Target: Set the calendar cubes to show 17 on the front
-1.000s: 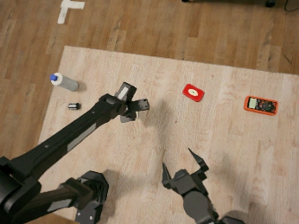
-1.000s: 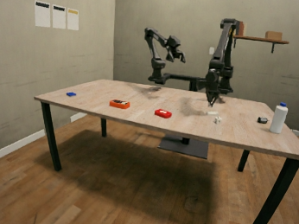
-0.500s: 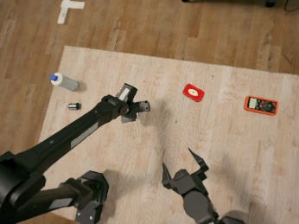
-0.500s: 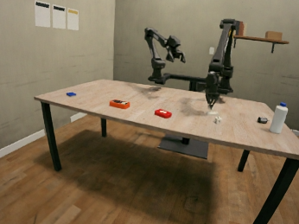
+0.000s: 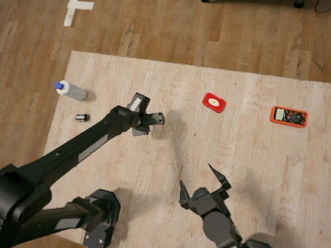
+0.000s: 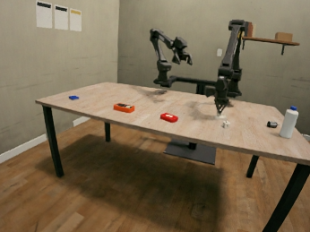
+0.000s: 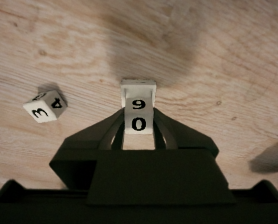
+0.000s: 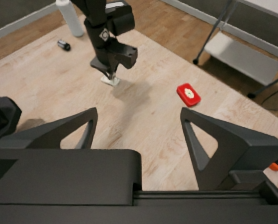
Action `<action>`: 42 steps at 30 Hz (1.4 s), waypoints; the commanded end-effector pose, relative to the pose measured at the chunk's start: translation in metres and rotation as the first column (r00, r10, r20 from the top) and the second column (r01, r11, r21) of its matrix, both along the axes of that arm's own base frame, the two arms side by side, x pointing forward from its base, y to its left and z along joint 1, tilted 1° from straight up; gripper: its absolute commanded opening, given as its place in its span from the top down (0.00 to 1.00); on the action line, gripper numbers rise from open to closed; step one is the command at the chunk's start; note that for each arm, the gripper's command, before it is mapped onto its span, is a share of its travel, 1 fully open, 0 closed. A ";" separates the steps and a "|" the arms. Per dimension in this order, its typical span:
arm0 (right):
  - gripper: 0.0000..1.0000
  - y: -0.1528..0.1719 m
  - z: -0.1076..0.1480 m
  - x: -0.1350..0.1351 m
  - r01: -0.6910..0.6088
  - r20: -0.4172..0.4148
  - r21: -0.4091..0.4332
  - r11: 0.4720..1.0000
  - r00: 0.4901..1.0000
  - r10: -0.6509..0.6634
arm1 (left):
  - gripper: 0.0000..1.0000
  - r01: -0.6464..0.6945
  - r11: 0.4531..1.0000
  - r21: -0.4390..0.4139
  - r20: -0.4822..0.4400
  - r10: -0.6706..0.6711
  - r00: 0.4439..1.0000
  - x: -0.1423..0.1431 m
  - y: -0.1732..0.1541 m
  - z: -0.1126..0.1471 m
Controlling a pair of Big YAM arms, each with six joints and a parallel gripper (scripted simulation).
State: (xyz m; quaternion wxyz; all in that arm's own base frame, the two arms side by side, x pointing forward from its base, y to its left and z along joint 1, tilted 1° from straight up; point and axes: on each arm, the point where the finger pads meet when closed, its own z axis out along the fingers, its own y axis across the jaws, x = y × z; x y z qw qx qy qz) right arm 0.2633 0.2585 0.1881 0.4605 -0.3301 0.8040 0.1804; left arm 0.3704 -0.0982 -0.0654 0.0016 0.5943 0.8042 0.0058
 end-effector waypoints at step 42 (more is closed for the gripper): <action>0.00 0.002 0.006 0.004 0.005 0.006 0.007 1.000 1.000 -0.006 | 0.47 0.025 1.000 -0.007 0.014 -0.025 1.000 0.011 -0.006 -0.012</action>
